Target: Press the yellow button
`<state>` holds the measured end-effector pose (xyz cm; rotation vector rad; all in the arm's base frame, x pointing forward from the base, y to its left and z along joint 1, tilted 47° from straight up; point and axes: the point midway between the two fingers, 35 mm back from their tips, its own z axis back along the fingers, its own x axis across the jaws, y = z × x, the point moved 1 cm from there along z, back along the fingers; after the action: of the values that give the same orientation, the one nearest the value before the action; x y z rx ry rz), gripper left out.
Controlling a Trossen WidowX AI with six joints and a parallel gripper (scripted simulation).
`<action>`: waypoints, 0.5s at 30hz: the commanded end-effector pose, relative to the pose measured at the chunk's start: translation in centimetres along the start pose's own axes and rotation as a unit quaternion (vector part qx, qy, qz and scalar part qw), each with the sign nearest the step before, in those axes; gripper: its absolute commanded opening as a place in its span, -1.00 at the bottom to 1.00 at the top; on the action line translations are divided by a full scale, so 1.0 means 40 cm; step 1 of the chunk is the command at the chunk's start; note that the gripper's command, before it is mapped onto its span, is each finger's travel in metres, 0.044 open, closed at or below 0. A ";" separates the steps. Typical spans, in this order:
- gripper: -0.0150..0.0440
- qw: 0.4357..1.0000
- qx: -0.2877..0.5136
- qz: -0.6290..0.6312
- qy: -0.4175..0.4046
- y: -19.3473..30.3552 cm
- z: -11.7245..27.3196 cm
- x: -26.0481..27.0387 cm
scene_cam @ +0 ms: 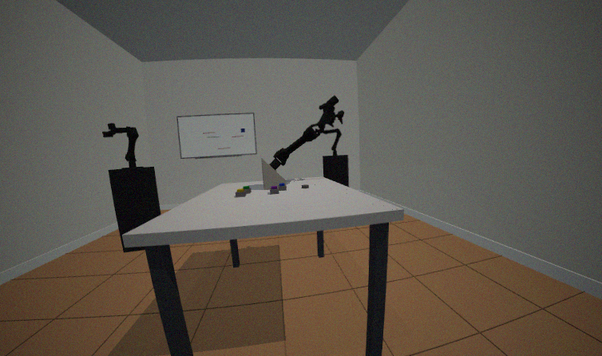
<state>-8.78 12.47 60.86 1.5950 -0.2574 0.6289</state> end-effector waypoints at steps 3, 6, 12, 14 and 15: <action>0.86 0.999 0.022 0.040 0.026 0.026 0.006 -0.050; 0.86 0.979 0.094 0.156 0.096 0.096 0.048 -0.201; 0.86 0.910 0.212 0.309 0.175 0.161 0.165 -0.409; 0.86 0.869 0.263 0.370 0.199 0.175 0.229 -0.491; 0.86 0.845 0.288 0.400 0.208 0.178 0.263 -0.531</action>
<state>-24.44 1.10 57.39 1.7879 -0.3801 1.5829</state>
